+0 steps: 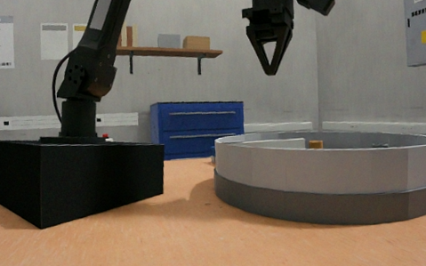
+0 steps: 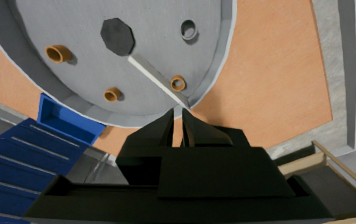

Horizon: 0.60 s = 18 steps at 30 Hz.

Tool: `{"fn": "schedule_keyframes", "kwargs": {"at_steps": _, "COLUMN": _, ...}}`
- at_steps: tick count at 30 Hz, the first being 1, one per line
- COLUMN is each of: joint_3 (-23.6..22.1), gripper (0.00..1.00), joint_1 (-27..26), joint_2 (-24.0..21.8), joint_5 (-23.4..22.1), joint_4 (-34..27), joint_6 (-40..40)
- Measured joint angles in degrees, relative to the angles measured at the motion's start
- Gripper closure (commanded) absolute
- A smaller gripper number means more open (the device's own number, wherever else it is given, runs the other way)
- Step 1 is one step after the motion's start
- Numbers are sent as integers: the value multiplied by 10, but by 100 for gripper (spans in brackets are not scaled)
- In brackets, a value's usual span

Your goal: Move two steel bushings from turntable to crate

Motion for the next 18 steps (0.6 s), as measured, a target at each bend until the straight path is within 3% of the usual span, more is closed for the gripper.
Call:
{"fn": "schedule_keyframes", "kwargs": {"at_steps": 16, "joint_3": 0, "gripper": 89, "joint_1": 0, "joint_2": 0, "joint_5": 0, "joint_4": 0, "joint_6": 0}}
{"fn": "schedule_keyframes", "kwargs": {"at_steps": 18, "joint_3": 0, "gripper": 85, "joint_1": 0, "joint_2": 0, "joint_5": 0, "joint_4": 0, "joint_6": 0}}
